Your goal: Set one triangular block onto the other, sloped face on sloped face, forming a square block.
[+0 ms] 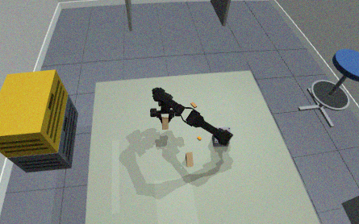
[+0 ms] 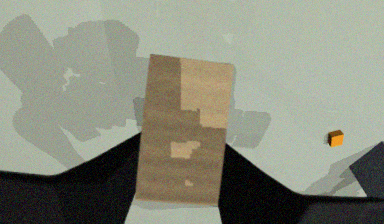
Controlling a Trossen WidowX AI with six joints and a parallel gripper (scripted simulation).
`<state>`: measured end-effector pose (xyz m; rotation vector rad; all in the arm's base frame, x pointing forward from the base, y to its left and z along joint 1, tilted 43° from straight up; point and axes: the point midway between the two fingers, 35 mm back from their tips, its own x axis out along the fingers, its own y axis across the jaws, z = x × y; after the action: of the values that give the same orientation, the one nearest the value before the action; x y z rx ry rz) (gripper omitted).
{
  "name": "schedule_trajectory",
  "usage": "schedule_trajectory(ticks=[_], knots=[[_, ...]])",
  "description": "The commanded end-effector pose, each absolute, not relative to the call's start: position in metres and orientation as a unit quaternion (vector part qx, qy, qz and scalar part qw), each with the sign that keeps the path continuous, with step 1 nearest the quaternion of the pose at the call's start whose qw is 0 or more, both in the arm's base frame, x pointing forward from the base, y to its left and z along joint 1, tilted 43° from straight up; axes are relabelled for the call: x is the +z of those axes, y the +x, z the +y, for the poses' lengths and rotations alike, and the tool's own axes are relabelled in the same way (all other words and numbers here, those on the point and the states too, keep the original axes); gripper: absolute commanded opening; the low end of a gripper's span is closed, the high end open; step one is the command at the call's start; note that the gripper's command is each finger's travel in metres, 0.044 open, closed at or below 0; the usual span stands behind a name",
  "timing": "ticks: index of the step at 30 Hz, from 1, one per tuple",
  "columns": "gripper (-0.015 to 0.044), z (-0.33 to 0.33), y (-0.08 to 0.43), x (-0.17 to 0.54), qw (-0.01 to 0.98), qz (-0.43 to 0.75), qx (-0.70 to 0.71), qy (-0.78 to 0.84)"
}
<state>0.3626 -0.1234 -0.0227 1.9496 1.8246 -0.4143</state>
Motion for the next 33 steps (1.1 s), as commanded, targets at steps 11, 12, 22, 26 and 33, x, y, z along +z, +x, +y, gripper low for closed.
schedule_trajectory(ticks=[11,12,22,26,33], knots=[[0.0000,-0.111,0.358,-0.023,0.308,0.660,-0.250,0.638],[0.0000,-0.110,0.358,-0.022,0.316,0.657,-0.259,0.633],[0.0000,-0.108,0.361,-0.017,0.397,0.610,-0.337,0.597],[0.0000,-0.108,0.363,-0.013,0.429,0.581,-0.366,0.587],[0.0000,-0.106,0.364,-0.008,0.441,0.568,-0.375,0.585]])
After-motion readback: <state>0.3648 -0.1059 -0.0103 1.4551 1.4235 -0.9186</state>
